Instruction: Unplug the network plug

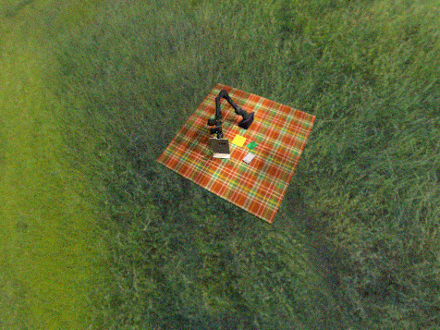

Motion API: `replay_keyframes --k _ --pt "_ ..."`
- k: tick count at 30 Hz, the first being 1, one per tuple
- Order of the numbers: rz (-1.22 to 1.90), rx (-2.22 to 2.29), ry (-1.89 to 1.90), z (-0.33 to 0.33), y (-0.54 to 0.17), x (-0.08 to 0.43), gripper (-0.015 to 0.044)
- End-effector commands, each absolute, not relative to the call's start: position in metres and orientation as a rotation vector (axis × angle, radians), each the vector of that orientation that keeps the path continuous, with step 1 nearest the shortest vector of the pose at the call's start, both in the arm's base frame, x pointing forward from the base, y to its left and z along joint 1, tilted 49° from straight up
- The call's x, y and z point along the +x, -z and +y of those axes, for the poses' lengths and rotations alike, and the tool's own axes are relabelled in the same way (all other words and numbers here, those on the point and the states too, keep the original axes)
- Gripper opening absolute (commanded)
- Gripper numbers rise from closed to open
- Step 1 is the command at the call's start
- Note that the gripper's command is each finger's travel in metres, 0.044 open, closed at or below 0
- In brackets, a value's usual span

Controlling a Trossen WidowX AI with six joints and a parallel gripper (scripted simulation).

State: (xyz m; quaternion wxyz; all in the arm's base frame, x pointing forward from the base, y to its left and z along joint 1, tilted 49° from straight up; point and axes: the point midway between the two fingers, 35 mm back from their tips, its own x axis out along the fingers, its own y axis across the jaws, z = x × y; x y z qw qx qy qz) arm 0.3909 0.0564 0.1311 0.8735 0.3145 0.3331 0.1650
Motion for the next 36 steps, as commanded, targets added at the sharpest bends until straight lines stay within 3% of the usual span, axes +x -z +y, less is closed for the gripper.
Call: replay_keyframes --k 1,36 --pt "0.695 0.654 -0.35 0.056 -0.133 0.388 0.0" --pt "0.696 0.654 -0.35 0.048 -0.139 0.369 0.0"
